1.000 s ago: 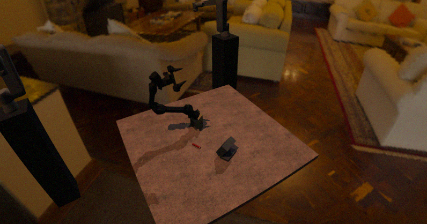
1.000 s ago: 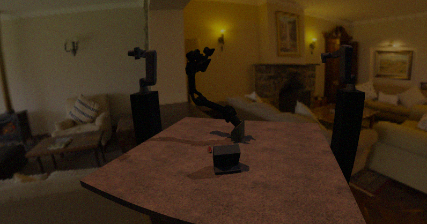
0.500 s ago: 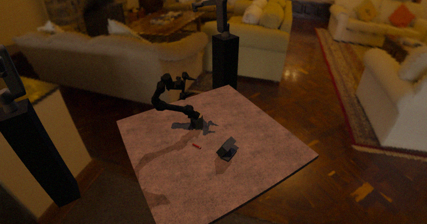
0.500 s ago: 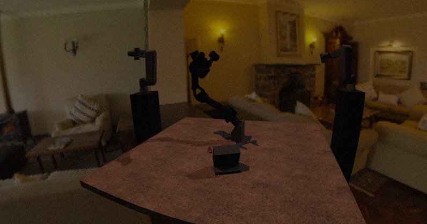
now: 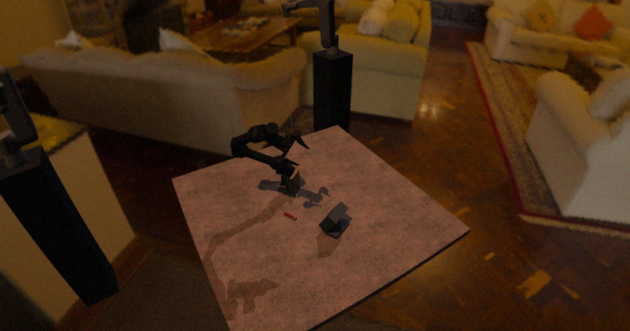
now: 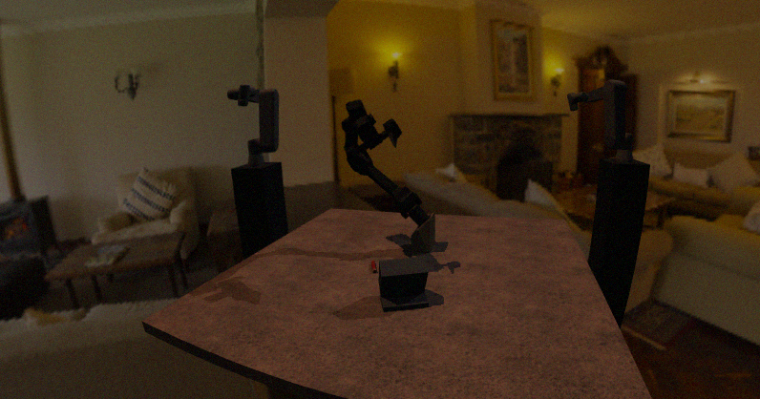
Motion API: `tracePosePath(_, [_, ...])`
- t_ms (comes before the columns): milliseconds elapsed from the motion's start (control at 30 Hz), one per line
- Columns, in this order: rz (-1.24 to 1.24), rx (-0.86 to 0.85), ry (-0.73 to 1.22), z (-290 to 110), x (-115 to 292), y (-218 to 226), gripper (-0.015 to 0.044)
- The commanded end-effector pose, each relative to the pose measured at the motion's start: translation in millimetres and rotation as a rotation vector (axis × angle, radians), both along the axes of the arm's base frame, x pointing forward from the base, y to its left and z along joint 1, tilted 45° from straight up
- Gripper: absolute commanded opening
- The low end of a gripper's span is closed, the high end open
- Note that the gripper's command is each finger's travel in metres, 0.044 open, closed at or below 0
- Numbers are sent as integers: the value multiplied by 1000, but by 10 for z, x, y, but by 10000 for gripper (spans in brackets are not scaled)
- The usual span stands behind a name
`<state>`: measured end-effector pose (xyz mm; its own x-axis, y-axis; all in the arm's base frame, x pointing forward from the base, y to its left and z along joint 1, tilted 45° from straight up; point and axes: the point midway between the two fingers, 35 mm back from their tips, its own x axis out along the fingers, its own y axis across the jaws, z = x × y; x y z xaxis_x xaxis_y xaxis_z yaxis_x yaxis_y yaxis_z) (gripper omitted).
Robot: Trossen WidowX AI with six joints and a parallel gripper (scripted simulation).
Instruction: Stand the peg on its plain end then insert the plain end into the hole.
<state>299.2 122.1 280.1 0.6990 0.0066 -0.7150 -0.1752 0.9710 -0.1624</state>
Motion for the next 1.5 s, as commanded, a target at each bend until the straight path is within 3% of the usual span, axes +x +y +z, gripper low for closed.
tracePosePath(0, [-62, -132, 78, -324, 109, -297, 440])
tracePosePath(467, [-213, -469, 366, -1130, 147, -1289, 440])
tracePosePath(1000, [-275, -742, 819, -1848, -386, -2331, 440])
tracePosePath(1467, [-274, -758, 865, -1930, -457, -2437, 440])
